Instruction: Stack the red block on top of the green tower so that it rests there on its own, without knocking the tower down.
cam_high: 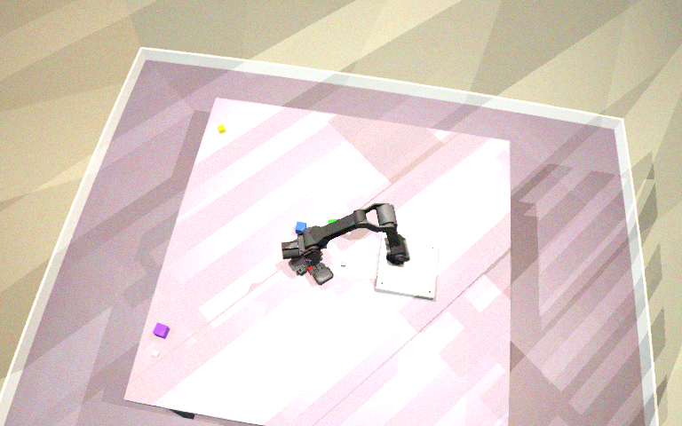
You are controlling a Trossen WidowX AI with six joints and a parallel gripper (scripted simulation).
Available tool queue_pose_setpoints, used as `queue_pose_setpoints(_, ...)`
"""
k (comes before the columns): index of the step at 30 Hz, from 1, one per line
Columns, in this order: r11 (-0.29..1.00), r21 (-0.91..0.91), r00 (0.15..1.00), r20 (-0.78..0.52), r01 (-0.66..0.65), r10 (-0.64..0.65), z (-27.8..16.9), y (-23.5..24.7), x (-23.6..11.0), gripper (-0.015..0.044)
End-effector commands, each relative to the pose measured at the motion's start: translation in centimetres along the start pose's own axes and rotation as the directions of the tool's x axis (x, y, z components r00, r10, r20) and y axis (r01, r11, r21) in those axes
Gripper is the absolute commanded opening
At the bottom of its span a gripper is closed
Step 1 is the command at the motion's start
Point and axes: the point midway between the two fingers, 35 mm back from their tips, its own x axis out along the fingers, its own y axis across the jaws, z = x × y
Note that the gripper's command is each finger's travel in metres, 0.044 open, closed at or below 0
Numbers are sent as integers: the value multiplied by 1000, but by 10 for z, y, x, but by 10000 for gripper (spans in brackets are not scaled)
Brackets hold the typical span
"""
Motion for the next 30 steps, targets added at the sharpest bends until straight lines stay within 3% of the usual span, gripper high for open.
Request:
queue_pose_setpoints(1,1000,5,1000,3,6,-6,0,-1,-22,0)
queue_pose_setpoints(13,1000,5,1000,3,6,-6,0,0,-80,0)
queue_pose_setpoints(22,1000,6,1000,3,6,-6,1,-1,-83,0)
queue_pose_setpoints(30,999,50,1000,9,5,-6,-29,-30,-86,0)
